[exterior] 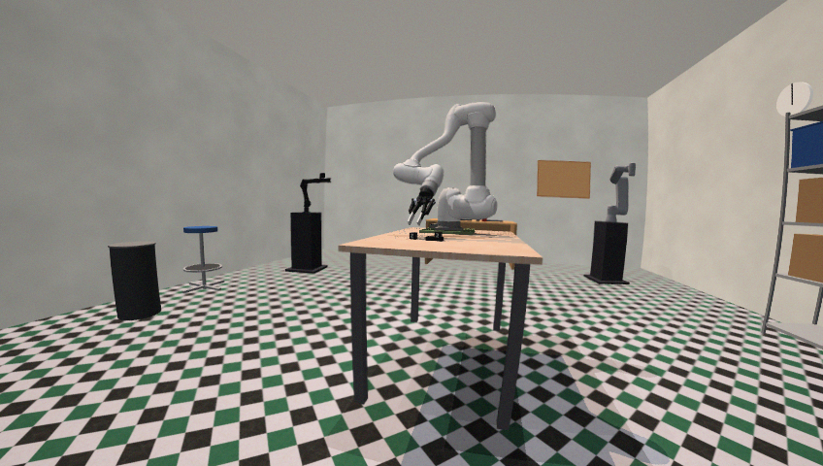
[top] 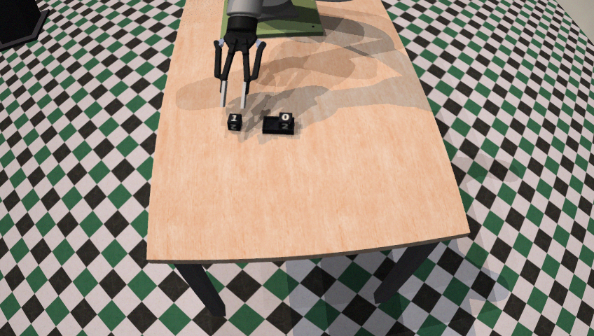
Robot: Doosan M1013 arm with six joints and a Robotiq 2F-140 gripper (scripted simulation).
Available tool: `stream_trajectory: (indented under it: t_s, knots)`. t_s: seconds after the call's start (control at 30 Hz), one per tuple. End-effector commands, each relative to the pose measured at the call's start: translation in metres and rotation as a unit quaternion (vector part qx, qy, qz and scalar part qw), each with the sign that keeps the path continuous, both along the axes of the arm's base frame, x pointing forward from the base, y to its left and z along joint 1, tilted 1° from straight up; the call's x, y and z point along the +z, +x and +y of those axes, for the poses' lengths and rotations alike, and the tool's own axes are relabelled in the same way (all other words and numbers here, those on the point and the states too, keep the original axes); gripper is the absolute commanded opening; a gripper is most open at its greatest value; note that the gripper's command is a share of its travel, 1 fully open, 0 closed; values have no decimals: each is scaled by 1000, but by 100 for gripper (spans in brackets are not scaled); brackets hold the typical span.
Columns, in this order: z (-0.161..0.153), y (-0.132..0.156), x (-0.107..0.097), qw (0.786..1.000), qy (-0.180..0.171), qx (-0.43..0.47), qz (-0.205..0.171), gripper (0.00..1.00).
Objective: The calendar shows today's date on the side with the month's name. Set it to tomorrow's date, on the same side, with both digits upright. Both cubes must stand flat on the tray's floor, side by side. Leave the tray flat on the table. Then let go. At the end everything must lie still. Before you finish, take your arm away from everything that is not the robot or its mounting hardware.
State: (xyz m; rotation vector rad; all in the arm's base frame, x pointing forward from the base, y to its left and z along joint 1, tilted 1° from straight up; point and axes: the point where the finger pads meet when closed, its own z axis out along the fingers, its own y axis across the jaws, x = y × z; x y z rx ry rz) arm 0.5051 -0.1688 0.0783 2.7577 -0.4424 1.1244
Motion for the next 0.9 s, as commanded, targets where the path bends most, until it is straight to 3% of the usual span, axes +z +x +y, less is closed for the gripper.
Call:
stream_trajectory:
  t_s: [0.0, 0.87]
  knots:
    - [0, 0, -3, 1000, 0, 0, 0, 29]
    - [0, -1, -48, 1000, 0, 0, 0, 29]
